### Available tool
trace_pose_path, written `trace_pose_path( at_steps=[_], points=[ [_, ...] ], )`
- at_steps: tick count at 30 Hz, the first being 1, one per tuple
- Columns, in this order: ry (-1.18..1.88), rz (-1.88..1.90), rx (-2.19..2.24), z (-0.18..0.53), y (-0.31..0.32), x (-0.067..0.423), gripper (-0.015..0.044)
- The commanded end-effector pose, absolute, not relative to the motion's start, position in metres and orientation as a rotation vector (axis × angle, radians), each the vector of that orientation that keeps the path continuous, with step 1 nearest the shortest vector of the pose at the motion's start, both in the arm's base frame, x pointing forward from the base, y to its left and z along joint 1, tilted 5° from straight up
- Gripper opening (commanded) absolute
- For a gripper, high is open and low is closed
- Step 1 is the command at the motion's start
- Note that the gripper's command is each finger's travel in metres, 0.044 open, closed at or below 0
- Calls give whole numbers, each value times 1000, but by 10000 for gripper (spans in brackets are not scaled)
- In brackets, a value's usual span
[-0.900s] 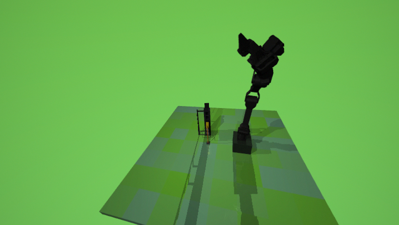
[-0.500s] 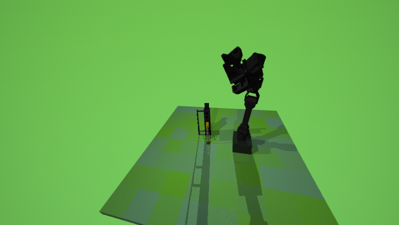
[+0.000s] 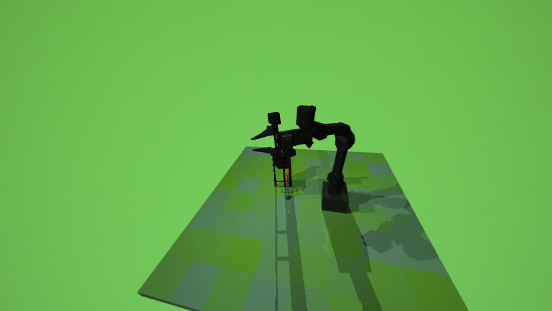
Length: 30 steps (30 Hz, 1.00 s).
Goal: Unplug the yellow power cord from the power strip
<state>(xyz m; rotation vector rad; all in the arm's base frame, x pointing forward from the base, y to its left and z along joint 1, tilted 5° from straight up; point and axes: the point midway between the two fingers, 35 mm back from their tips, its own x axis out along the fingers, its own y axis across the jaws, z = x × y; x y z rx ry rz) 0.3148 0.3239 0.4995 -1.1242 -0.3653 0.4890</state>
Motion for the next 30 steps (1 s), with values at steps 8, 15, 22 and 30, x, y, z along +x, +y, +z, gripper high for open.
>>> trace_pose_path(
  at_steps=[8,15,22,30],
  points=[
    [81,647,-1493,348,250,393,160],
    [392,807,-1604,261,179,404,160],
    [720,1029,-1591,182,101,383,160],
    [1064,1350,-1367,113,20,313,160]
  ],
)
